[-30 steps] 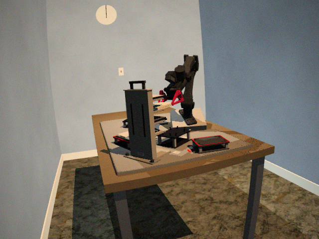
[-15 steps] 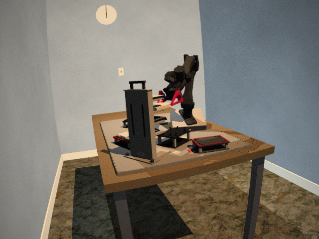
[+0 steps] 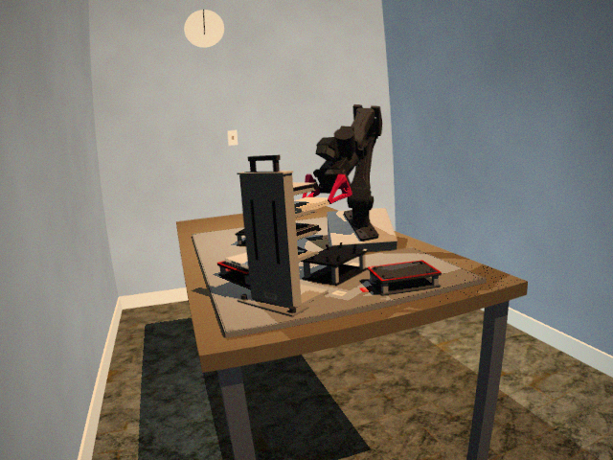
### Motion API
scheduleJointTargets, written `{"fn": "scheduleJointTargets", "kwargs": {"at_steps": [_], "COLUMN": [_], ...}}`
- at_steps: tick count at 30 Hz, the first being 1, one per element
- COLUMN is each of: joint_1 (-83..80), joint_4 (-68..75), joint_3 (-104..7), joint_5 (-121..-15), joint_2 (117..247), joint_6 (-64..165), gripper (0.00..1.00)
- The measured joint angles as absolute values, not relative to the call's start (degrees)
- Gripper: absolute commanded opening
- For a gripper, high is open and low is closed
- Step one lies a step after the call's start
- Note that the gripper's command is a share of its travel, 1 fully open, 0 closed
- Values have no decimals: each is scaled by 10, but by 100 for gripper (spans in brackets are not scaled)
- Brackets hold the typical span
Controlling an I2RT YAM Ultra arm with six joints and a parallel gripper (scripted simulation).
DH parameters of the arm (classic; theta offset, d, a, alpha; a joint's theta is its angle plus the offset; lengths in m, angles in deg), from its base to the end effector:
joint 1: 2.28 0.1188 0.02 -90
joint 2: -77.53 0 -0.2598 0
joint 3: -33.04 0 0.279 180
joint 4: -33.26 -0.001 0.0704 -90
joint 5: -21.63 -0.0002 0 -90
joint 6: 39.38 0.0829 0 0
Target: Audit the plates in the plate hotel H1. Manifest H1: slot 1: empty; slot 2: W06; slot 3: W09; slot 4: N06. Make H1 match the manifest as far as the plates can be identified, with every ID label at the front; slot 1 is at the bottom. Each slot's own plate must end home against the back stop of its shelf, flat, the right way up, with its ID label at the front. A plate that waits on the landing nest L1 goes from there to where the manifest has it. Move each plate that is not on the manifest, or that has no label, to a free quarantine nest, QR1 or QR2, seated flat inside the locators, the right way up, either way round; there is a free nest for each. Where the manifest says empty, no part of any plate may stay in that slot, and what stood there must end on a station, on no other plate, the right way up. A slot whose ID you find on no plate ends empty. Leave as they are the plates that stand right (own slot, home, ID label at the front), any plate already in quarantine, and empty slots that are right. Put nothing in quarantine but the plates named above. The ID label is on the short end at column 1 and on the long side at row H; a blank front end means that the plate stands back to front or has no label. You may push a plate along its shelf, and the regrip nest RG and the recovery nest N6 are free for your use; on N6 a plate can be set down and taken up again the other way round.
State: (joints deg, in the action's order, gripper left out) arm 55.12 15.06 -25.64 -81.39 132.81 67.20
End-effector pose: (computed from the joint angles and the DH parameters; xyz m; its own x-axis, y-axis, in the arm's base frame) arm 0.1747 0.2404 0.3101 -0.3326 -0.0041 -0.9430 -0.6349 0.7404 0.2207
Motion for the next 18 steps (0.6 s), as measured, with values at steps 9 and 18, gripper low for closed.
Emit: {"fn": "scheduleJointTargets", "kwargs": {"at_steps": [9, 18], "joint_1": [551, 547], "joint_4": [159, 171], "joint_3": [-256, -256], "joint_5": [-814, -810], "joint_2": [1339, 1349], "joint_6": [672, 671], "gripper": [86, 86]}}
